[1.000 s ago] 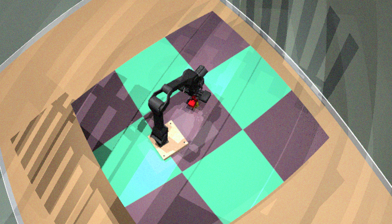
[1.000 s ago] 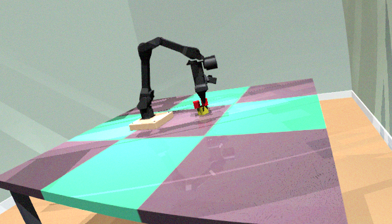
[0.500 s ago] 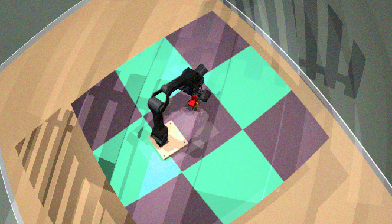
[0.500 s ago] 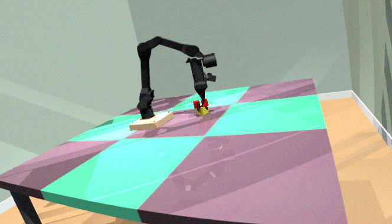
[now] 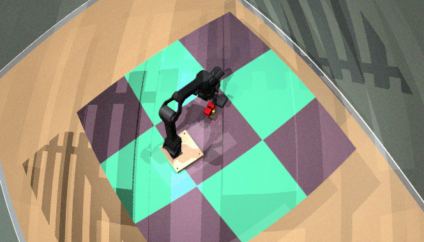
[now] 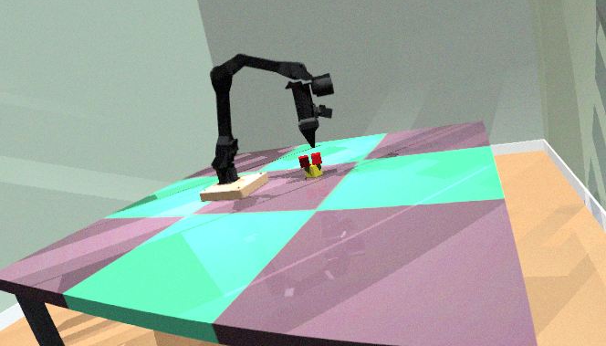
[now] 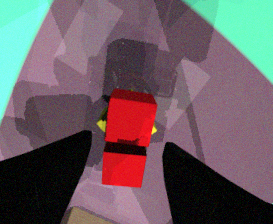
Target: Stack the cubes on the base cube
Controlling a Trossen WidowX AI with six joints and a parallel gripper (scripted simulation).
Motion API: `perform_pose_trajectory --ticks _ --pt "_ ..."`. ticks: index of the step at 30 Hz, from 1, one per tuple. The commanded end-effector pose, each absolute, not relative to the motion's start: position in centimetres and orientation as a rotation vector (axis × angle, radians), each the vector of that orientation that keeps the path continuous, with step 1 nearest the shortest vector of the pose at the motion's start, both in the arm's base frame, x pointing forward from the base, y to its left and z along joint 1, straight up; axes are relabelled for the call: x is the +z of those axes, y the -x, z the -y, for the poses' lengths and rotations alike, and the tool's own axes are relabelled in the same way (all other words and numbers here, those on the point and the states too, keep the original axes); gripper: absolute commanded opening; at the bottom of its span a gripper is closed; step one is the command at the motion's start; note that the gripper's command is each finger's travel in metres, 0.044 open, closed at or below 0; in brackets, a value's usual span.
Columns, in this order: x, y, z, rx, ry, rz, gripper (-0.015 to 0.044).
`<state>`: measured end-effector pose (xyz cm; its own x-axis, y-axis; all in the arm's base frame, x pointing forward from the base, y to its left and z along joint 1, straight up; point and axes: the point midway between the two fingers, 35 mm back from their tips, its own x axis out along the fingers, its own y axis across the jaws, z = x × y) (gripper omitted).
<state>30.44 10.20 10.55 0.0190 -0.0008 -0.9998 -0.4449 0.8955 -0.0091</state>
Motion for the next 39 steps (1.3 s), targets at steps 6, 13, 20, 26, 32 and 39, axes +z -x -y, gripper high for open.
perform_pose_trajectory --ticks 6,13,20,26,32,39 --pt "12.3 -30.5 -10.2 0.357 0.364 -1.519 0.0205" --pt "13.1 -30.5 -10.2 0.357 0.364 -1.519 0.0205" --pt "13.1 -30.1 -11.0 0.358 0.364 -1.522 0.0389" --pt "13.3 -25.8 -18.3 0.363 0.359 -1.524 0.04" --pt "13.3 -23.5 -20.9 0.365 0.357 -1.525 0.04" --pt "13.3 -23.5 -20.9 0.365 0.357 -1.525 0.04"
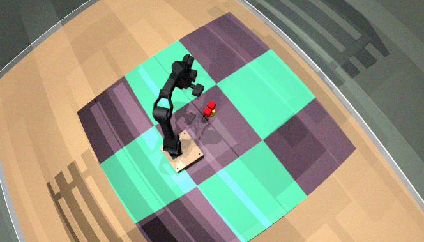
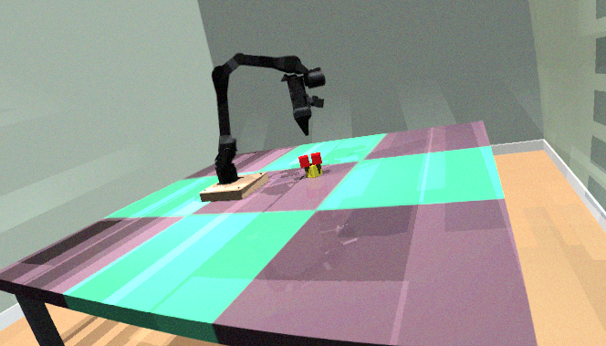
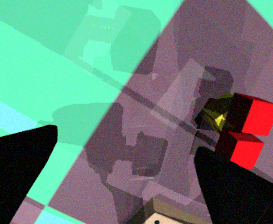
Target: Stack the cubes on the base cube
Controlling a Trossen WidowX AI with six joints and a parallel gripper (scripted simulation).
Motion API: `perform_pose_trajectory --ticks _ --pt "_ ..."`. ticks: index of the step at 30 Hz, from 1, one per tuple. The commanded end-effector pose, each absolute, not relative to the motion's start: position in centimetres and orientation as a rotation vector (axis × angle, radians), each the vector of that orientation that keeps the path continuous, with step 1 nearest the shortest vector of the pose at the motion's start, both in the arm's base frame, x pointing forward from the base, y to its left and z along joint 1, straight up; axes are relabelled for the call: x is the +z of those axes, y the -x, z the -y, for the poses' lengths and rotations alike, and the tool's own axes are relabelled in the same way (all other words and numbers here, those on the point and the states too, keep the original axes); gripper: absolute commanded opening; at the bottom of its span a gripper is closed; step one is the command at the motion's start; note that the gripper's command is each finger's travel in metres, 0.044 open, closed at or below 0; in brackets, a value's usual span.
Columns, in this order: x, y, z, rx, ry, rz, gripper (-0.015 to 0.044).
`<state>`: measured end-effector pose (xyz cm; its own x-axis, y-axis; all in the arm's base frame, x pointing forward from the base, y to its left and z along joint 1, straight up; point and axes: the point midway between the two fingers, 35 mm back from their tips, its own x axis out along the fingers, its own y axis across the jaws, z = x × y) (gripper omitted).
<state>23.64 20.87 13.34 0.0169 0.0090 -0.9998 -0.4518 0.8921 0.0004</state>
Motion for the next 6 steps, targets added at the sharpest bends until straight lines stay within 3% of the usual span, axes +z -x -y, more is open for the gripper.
perform_pose_trajectory --ticks 1,6 --pt "13.32 -23.53 -20.87 0.365 0.357 -1.525 0.04" --pt "13.32 -23.53 -20.87 0.365 0.357 -1.525 0.04"
